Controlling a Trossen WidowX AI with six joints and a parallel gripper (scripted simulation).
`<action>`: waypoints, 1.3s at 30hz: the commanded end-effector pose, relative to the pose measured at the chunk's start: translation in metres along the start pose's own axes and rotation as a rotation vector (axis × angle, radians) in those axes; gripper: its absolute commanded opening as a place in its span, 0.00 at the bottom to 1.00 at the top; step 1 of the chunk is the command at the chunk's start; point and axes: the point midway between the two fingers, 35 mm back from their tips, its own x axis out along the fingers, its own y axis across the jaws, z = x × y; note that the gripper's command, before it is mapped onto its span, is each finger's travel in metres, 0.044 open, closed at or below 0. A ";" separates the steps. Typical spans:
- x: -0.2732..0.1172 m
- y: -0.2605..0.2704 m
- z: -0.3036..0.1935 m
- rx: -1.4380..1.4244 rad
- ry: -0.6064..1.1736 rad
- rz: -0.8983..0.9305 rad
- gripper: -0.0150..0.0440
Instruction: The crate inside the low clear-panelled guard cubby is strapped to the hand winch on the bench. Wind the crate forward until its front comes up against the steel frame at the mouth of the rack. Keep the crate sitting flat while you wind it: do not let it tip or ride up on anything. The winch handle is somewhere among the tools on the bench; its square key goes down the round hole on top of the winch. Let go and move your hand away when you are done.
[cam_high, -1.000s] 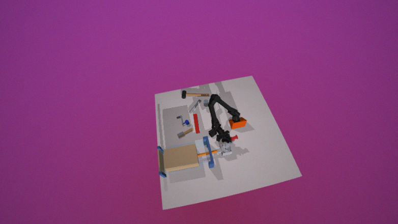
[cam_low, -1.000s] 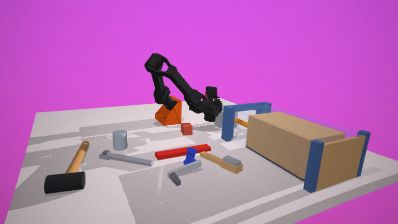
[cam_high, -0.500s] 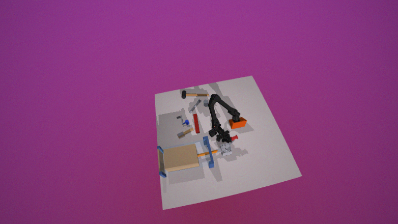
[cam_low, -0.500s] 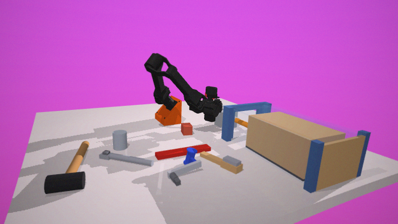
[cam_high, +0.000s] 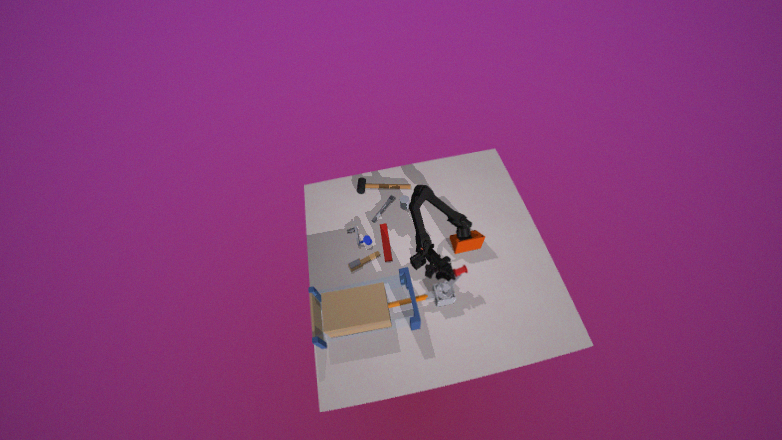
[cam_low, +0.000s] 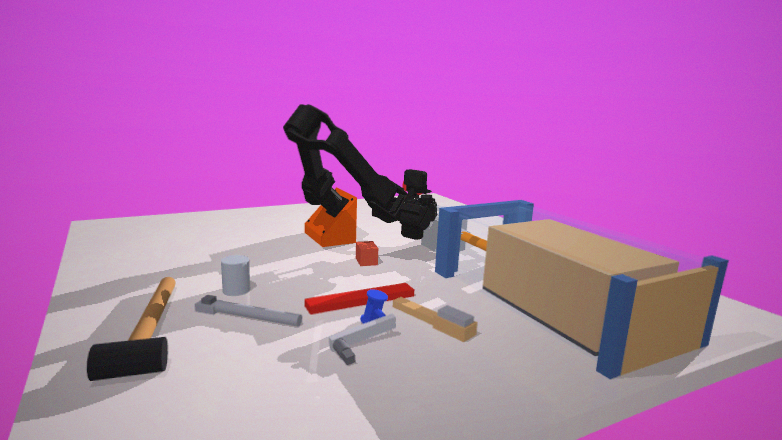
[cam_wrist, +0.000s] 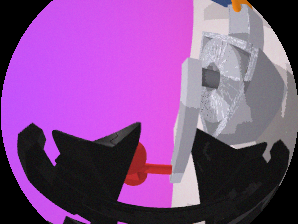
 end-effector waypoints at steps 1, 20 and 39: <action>0.000 0.001 -0.001 0.006 0.003 0.006 0.66; 0.000 -0.007 0.003 0.000 0.000 0.000 0.66; 0.000 -0.007 0.003 0.000 0.000 0.000 0.66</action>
